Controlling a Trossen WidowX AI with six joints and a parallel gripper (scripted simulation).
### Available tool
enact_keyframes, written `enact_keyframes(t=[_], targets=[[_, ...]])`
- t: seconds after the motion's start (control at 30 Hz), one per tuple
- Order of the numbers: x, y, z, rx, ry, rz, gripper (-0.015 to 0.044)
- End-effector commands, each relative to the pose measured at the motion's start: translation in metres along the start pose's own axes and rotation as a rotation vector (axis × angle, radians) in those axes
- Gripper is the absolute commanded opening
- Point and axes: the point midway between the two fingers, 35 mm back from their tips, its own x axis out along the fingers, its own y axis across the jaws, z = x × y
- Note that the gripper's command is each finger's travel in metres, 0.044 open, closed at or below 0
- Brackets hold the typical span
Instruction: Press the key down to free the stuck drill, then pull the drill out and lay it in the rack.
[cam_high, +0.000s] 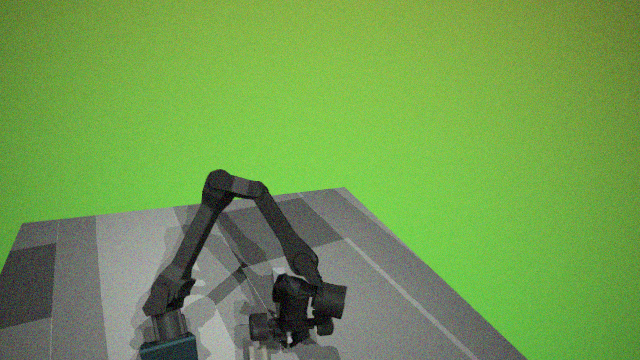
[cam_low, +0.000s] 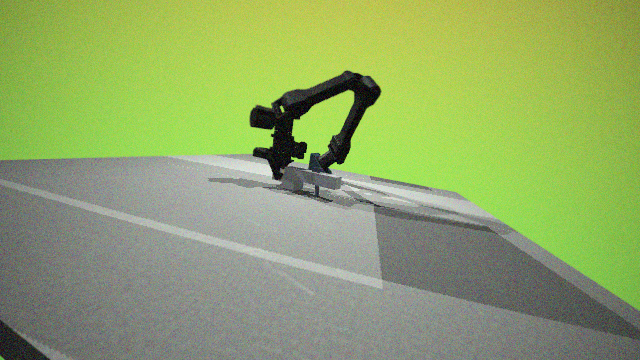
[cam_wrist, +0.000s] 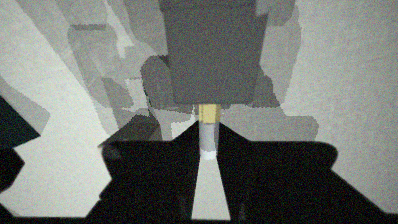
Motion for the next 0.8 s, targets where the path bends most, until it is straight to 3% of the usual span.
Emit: enact_keyframes(t=[0.0,0.63,0.77], targets=[[-0.001,-0.001,-0.006,-0.003,0.003,-0.005,0.0000],[-0.002,-0.003,-0.034,-0.003,0.005,-0.005,0.0000],[0.000,-0.001,-0.030,0.001,0.001,0.001,0.0105]])
